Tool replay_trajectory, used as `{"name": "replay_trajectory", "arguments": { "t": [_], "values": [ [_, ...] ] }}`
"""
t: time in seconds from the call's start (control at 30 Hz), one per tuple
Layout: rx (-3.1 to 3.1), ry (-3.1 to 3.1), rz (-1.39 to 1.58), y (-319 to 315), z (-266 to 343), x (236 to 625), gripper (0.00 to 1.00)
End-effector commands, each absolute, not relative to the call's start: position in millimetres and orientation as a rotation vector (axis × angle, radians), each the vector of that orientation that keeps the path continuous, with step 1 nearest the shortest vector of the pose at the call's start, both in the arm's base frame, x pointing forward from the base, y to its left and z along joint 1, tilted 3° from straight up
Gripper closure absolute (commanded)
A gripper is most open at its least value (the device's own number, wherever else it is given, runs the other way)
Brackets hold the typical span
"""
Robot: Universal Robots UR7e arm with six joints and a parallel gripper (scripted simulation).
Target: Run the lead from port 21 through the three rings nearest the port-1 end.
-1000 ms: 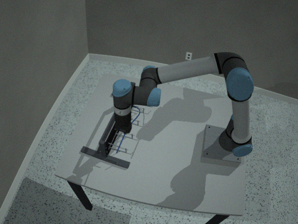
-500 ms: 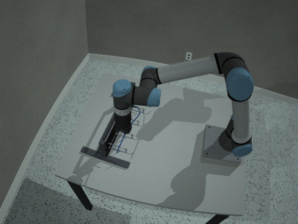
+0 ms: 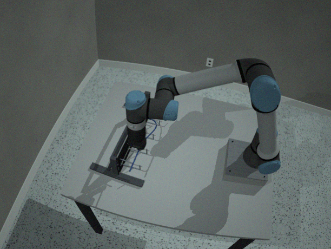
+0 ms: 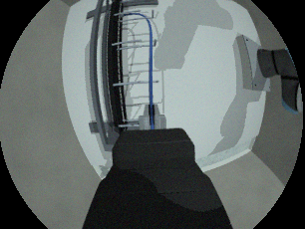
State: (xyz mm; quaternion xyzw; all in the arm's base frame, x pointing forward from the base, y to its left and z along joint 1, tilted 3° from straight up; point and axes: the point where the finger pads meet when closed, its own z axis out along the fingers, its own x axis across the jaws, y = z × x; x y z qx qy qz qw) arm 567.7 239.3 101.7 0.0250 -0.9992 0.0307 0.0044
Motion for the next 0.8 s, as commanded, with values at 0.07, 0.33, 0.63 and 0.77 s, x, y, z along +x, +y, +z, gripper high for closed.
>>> {"name": "replay_trajectory", "arguments": {
  "t": [0.07, 0.33, 0.63, 0.77],
  "values": [
    [0.079, -3.132, 0.095, 239.1, 94.1, 568.1, 1.0],
    [0.079, -3.132, 0.095, 238.5, 83.7, 568.0, 1.0],
    [0.079, -3.132, 0.095, 237.4, 66.0, 567.9, 1.0],
    [0.079, -3.132, 0.095, 237.0, 59.9, 567.9, 1.0]
  ]
}}
